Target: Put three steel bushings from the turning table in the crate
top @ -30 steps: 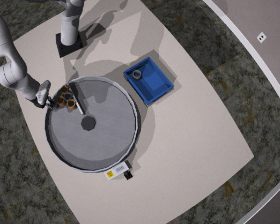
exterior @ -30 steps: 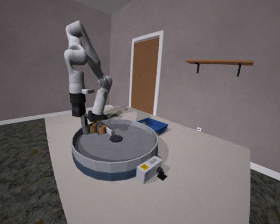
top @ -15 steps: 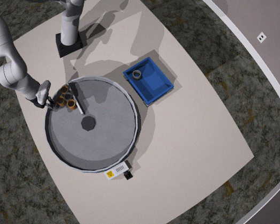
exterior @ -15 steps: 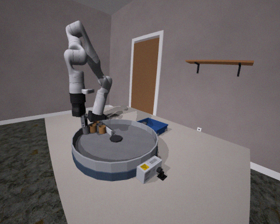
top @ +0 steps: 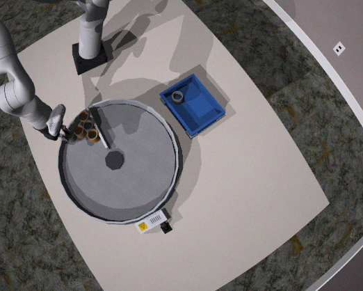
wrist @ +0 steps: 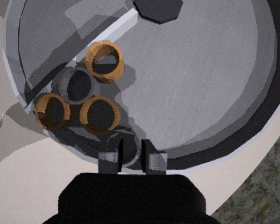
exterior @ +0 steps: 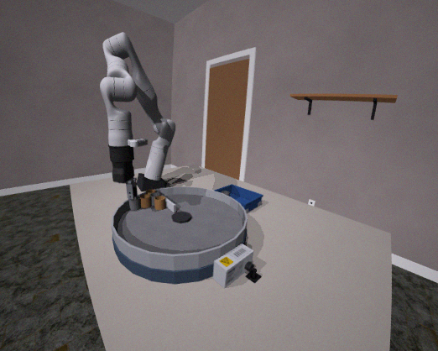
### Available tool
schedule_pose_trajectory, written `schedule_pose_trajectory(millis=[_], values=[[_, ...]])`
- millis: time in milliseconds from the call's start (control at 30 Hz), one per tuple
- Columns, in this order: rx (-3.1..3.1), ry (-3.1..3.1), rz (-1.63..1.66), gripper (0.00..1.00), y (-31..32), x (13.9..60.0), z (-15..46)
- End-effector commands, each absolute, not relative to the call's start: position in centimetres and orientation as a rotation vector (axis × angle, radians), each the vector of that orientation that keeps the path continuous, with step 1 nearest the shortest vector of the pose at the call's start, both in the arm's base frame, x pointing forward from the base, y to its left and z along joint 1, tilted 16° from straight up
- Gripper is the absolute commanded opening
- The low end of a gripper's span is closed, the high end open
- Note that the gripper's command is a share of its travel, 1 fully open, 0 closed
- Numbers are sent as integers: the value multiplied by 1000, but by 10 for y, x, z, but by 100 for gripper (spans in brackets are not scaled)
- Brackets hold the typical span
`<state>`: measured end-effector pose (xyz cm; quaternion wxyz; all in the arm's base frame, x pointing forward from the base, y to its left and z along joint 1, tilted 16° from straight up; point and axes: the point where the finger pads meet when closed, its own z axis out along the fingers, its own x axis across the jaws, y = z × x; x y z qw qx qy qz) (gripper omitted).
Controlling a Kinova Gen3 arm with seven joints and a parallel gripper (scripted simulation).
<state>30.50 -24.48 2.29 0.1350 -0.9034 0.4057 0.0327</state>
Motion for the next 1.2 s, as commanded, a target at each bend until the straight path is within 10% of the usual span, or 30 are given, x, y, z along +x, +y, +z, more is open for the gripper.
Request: schedule_pose_trajectory(millis=[0, 1167], values=[[-2619, 1178, 90, 45, -251, 304, 44], [-2619, 1187, 86, 45, -260, 303, 73]])
